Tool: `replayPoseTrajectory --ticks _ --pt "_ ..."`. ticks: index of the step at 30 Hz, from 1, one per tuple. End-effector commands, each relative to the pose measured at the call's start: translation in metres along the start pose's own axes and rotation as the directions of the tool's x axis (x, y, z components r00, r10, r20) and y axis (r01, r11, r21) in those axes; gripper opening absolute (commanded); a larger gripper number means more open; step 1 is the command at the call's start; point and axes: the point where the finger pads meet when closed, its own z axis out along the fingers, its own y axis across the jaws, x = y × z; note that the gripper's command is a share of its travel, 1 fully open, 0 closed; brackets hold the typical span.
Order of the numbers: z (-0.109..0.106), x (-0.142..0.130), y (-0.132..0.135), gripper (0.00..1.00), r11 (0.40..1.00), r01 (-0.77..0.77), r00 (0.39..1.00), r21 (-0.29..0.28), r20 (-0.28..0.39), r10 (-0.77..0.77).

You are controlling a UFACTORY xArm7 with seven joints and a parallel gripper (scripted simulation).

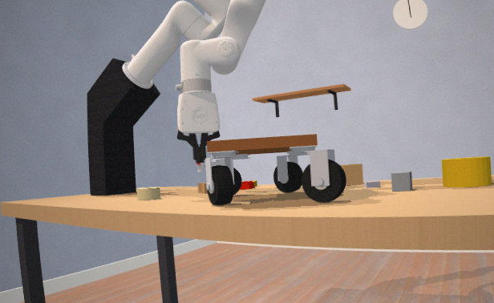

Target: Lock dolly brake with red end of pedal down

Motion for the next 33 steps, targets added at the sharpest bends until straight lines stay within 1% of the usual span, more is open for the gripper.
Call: replayPoseTrajectory --ticks 1,20,33 --pt "0.0016 -0.0006 -0.0003 0.0 1.0 0.0 1.0 0.001 0.001 0.0" --pt "0.0092 -0.0006 -0.0003 0.0 1.0 0.0 1.0 0.001 0.001 0.0" --pt "0.0101 -0.0006 -0.0003 0.0 1.0 0.0 1.0 0.001 0.001 0.0"
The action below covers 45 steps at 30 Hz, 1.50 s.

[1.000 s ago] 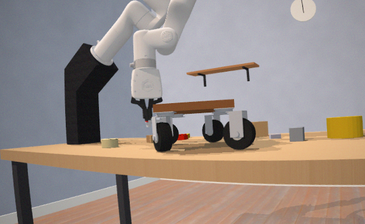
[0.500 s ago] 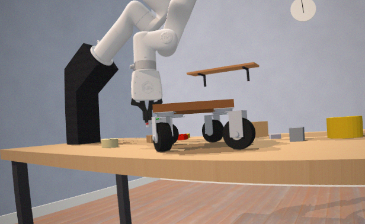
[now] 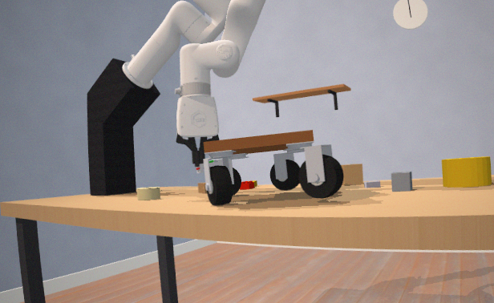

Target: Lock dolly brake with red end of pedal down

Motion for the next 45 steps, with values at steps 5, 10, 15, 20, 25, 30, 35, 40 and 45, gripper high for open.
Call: replayPoseTrajectory --ticks 5,10,15,20,25,30,35,40,45 --pt "0.001 -0.001 0.003 0.0 1.0 0.003 1.0 -0.006 0.001 -0.003" --pt "0.001 -0.001 0.003 0.0 1.0 0.003 1.0 -0.006 0.001 -0.003" --pt "0.001 -0.001 0.003 0.0 1.0 0.003 1.0 -0.006 0.001 -0.003" --pt "-0.006 -0.001 0.003 0.0 1.0 0.003 1.0 -0.006 0.001 -0.003" --pt "-0.024 -0.001 0.002 0.0 1.0 0.003 1.0 -0.006 0.001 -0.003" --pt "-0.039 -0.001 0.002 0.0 1.0 0.003 1.0 -0.006 0.001 -0.003" --pt "-0.064 -0.001 0.002 0.0 1.0 0.003 1.0 -0.006 0.001 -0.003" --pt "-0.08 -0.001 0.002 0.0 1.0 0.003 1.0 -0.006 0.001 -0.003" --pt "-0.083 -0.001 0.002 0.0 1.0 0.003 1.0 -0.006 0.001 -0.003"
